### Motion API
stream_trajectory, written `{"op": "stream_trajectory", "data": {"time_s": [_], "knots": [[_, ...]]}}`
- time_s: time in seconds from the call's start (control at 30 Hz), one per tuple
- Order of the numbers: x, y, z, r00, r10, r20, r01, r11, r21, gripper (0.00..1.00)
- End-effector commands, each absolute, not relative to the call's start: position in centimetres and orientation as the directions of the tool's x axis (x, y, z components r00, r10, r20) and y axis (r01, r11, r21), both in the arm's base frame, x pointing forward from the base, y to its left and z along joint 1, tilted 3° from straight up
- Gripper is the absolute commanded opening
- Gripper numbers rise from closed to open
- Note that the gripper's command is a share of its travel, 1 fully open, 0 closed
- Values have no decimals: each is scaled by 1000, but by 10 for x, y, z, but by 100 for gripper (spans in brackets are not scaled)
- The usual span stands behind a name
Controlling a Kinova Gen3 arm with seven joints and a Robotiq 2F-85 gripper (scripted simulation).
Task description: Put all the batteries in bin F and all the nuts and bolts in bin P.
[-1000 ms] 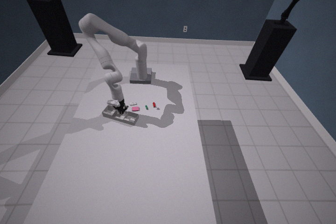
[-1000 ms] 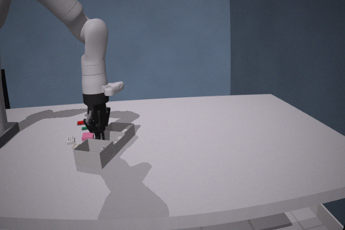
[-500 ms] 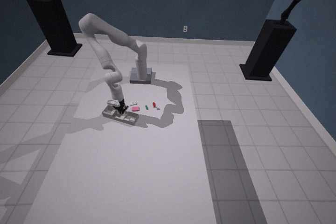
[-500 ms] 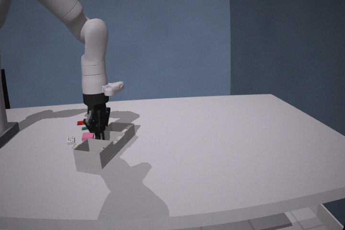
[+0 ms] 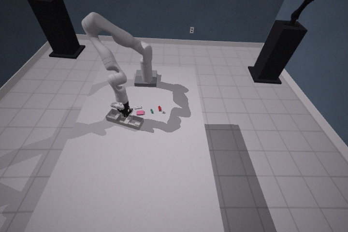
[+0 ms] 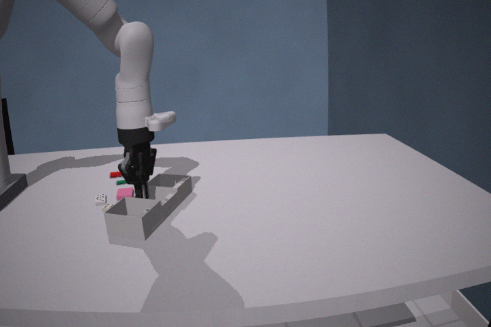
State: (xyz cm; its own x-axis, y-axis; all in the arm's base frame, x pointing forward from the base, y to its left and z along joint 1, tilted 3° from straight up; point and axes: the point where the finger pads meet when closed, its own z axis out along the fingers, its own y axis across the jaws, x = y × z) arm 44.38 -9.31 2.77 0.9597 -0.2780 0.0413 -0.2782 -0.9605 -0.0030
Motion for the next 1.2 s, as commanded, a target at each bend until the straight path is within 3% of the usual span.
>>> {"op": "stream_trajectory", "data": {"time_s": [0.0, 0.93, 1.17], "knots": [[445, -95, 32, 959, -280, 46, -280, -960, -2, 9], [443, -94, 78, 959, -280, 46, -280, -960, -2, 9], [449, -70, 78, 959, -280, 46, -280, -960, -2, 9]]}}
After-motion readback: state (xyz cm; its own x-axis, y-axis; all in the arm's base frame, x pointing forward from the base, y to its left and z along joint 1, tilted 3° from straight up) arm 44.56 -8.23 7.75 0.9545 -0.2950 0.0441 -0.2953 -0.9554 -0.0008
